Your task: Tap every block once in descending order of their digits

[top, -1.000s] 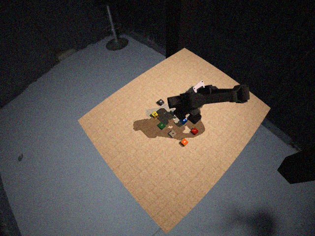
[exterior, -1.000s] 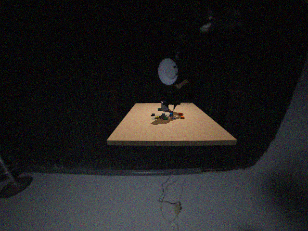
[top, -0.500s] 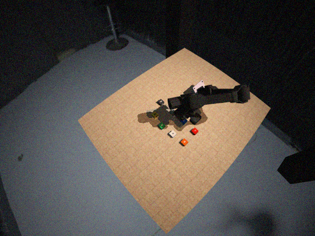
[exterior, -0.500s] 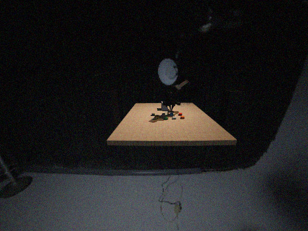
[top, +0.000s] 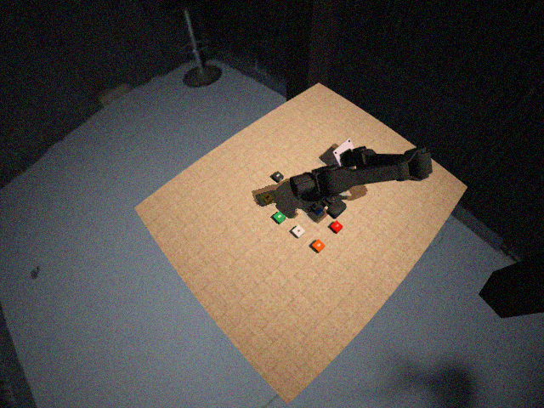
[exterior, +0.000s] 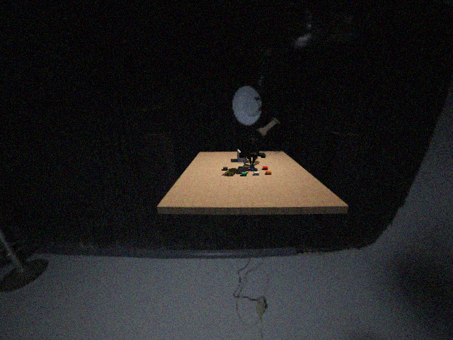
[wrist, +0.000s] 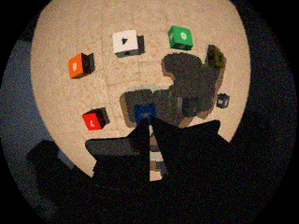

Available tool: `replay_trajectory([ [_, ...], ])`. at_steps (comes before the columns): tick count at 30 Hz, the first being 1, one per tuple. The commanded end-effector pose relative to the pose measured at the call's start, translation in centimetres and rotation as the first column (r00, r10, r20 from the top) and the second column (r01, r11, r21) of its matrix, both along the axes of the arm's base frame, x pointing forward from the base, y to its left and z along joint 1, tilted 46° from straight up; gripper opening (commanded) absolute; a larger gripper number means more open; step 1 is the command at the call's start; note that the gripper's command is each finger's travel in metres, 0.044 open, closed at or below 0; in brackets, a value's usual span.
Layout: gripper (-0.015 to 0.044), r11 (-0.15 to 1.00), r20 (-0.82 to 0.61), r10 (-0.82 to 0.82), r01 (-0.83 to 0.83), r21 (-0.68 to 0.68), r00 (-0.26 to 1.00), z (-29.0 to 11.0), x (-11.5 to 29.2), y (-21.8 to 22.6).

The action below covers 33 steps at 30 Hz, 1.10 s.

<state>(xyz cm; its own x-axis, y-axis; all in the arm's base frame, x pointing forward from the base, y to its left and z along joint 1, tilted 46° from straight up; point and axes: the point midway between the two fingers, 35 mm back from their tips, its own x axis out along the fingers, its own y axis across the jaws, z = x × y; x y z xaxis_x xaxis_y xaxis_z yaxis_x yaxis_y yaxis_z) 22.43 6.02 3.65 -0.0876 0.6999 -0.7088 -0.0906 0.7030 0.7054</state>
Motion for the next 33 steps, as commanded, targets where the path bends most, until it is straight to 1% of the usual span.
replay_trajectory([
  [1, 0.0020, 1.000, -0.009, -0.002, 0.002, 0.006, 1.000, -0.5, -0.3, 0.5],
  [7, 0.0020, 1.000, -0.009, -0.002, 0.002, 0.006, 1.000, -0.5, -0.3, 0.6],
  [11, 0.0020, 1.000, -0.009, -0.002, 0.002, 0.004, 1.000, 1.4, 0.0, -1.4],
  [15, 0.0020, 1.000, -0.009, -0.002, 0.002, 0.004, 1.000, 1.7, 0.1, -1.7],
  [17, 0.0020, 1.000, -0.008, -0.004, 0.004, -0.001, 1.000, 2.8, 0.4, -3.0],
  [21, 0.0020, 1.000, -0.010, -0.003, 0.003, 0.000, 1.000, 6.6, 0.8, -6.7],
  [23, 0.0020, 1.000, -0.011, -0.002, 0.002, 0.002, 1.000, 7.2, 0.8, -7.3],
  [27, 0.0020, 1.000, -0.010, -0.003, 0.003, -0.001, 1.000, 7.6, 1.5, -7.0],
  [33, 0.0020, 1.000, -0.005, -0.006, 0.006, -0.008, 1.000, 11.9, 7.1, -2.5],
])
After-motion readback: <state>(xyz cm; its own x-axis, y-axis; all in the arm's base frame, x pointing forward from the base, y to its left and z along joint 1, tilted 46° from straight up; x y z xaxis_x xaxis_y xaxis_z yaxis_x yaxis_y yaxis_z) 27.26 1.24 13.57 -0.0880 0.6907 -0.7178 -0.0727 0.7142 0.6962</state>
